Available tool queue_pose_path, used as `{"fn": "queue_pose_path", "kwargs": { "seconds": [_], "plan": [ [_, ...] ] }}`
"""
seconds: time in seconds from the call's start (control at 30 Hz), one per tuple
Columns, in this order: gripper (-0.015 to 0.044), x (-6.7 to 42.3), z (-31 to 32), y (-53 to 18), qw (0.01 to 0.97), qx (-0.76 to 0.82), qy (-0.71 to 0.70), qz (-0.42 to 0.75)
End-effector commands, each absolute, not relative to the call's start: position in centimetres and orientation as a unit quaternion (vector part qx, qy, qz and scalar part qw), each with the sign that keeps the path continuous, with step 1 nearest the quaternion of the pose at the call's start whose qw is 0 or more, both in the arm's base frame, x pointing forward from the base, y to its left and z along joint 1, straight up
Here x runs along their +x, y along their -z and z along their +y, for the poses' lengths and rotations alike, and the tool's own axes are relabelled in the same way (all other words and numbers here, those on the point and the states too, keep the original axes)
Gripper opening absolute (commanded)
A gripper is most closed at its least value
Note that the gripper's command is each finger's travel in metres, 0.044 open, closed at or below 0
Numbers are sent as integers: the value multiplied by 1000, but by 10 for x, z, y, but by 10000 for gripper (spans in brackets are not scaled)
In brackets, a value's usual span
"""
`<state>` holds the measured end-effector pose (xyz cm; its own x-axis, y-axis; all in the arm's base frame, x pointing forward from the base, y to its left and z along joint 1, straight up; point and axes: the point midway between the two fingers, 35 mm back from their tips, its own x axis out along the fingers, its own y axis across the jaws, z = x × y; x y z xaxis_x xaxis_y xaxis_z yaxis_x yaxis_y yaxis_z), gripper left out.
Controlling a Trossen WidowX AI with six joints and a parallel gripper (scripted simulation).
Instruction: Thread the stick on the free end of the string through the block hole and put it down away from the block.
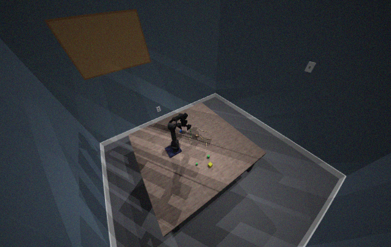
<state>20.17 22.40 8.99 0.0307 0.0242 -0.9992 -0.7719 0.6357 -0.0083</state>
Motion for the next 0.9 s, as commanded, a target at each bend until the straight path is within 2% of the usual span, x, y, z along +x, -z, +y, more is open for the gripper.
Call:
{"fn": "queue_pose_path", "kwargs": {
  "seconds": [0.0, 0.43, 0.87],
  "plan": [
    [440, 219, 189, -87, 715, 39, 26, 698],
    [440, 231, 165, -86, 651, 299, 282, 639],
    [440, 239, 142, -86, 496, 516, 496, 491]
  ]
}}
